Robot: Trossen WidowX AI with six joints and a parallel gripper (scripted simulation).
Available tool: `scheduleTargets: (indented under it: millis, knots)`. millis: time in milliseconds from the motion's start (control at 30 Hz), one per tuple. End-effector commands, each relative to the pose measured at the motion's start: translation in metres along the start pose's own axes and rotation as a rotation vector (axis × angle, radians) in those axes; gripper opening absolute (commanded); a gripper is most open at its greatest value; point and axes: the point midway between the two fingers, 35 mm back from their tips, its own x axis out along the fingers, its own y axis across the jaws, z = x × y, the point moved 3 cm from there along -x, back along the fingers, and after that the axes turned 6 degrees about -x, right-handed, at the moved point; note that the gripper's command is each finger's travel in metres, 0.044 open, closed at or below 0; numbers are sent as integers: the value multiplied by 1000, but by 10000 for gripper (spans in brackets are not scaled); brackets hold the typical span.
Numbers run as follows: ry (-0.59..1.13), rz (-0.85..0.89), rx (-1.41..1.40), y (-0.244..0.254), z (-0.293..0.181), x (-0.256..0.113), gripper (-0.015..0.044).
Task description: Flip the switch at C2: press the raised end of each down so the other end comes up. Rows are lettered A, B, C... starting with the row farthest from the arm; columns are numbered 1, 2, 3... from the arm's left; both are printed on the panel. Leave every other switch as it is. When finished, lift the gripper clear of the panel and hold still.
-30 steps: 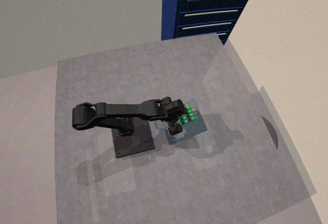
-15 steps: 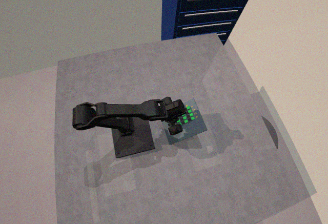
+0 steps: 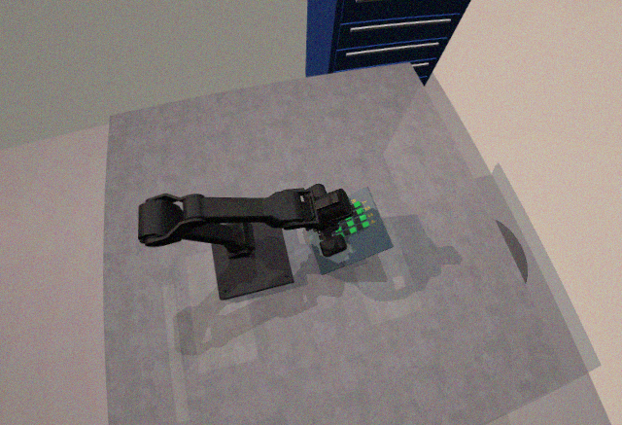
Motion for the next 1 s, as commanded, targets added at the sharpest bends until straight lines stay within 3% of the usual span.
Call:
scheduleTargets:
  millis: [0,167,967]
  knots:
    - [-3,-1,0,0,1,-8,0]
    - [-21,-7,3,0,-3,-62,0]
    - [-22,-9,2,-11,6,-72,0]
